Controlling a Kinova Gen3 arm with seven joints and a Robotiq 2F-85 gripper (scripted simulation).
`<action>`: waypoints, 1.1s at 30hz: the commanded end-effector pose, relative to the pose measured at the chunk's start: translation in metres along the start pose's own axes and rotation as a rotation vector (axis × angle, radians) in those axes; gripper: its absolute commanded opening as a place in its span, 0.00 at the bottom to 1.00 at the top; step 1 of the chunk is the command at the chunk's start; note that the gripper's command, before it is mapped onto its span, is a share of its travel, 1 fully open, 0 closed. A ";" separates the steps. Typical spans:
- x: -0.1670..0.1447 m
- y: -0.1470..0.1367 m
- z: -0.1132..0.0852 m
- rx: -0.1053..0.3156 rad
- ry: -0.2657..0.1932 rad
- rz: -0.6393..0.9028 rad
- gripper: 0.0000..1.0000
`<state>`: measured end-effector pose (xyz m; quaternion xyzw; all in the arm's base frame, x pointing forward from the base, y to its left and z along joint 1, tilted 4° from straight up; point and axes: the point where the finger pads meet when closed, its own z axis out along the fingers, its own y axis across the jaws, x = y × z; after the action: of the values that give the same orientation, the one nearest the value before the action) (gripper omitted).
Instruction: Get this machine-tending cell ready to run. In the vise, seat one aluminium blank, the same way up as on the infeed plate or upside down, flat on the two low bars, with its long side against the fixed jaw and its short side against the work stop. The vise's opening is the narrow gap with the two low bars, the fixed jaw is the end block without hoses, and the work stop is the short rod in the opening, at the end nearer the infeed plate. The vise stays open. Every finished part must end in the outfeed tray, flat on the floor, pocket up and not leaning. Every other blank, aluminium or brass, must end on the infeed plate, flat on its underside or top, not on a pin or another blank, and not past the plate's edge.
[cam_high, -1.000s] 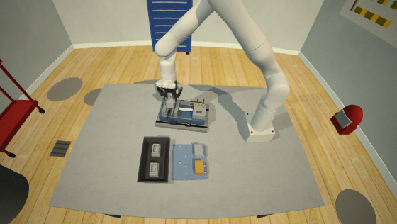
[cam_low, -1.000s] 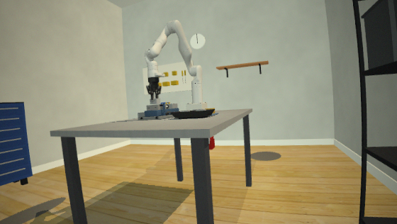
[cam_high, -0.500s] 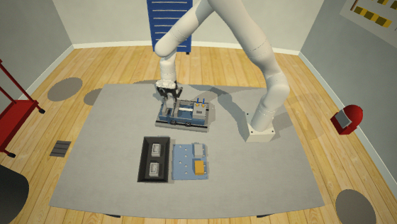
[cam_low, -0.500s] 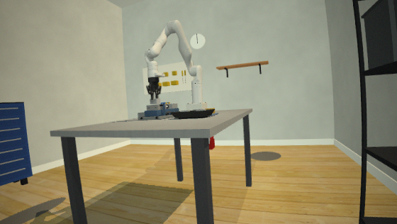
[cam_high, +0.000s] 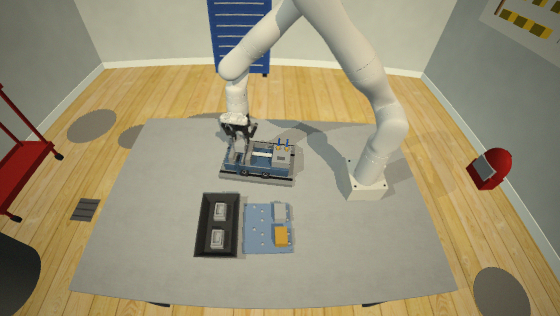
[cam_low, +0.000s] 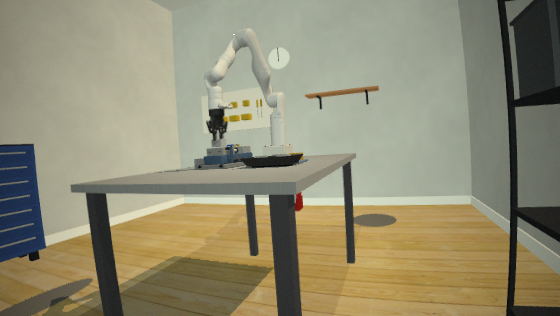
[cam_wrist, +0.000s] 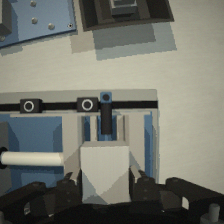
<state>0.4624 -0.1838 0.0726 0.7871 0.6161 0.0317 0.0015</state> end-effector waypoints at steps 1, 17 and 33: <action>0.000 0.001 -0.001 -0.002 0.000 0.000 0.00; 0.000 0.001 0.002 -0.002 0.000 0.000 0.00; 0.000 0.001 0.008 -0.002 0.000 0.000 0.00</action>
<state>0.4632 -0.1836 0.0653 0.7870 0.6161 0.0321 0.0021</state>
